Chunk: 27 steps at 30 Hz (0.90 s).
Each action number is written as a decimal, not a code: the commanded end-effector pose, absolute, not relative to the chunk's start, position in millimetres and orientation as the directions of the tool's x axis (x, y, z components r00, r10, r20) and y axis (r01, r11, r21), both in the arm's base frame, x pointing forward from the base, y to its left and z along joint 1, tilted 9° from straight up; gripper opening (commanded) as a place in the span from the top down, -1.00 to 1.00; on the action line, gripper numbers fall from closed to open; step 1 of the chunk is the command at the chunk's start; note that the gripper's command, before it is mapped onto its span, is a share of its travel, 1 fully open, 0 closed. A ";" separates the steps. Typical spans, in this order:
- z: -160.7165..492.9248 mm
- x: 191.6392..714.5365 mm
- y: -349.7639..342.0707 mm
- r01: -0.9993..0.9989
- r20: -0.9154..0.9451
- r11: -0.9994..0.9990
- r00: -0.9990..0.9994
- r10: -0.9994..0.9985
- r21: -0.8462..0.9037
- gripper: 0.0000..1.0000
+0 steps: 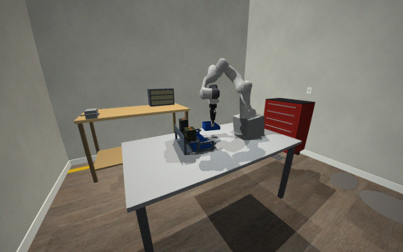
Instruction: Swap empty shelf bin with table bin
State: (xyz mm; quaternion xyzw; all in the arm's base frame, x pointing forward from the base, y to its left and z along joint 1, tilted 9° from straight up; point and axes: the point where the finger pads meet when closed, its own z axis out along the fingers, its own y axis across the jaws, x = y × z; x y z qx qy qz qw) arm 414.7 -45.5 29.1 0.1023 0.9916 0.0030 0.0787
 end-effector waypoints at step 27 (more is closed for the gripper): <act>32.8 412.3 -46.6 0.192 -0.151 0.981 -0.970 0.192 0.016 1.00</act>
